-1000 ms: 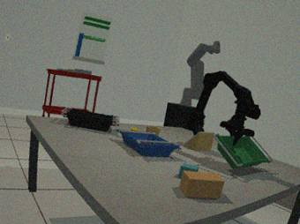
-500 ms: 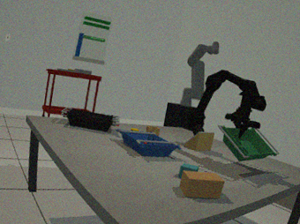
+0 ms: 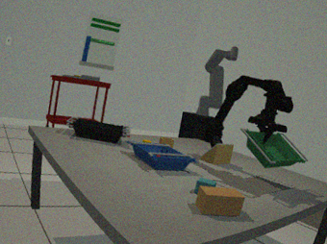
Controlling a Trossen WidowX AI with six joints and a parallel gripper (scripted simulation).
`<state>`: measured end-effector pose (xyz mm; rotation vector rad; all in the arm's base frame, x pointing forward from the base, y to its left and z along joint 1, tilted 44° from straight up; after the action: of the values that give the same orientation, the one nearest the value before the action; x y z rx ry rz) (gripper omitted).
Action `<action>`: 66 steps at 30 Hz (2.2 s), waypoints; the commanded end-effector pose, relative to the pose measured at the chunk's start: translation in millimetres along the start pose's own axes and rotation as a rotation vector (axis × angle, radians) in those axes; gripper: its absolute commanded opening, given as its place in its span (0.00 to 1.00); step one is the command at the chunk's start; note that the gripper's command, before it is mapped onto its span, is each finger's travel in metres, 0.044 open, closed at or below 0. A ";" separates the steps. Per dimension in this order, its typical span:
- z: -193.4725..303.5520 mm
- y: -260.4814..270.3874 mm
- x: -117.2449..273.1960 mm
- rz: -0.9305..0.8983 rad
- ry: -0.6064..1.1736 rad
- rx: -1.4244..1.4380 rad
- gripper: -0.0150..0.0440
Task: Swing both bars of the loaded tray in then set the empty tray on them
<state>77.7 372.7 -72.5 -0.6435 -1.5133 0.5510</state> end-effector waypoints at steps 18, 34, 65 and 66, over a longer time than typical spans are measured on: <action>-0.3 0.7 9.2 -0.029 0.004 -0.008 0.25; -34.4 -16.2 19.9 -0.047 0.007 -0.143 0.25; -149.0 -100.8 37.0 -0.084 0.015 -0.653 0.25; -152.3 -104.0 37.0 -0.085 0.015 -0.670 0.25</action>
<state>214.7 318.1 17.2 -1.0714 -1.6714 0.0235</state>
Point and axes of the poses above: the point midway between the two fingers, 35 mm back from their tips, its own x axis back along the fingers, its own y axis across the jaws, z = x × y, the point moved 6 cm from there along x, back along the fingers, and after that the axes turned 2 degrees about -x, right-handed, at the moved point
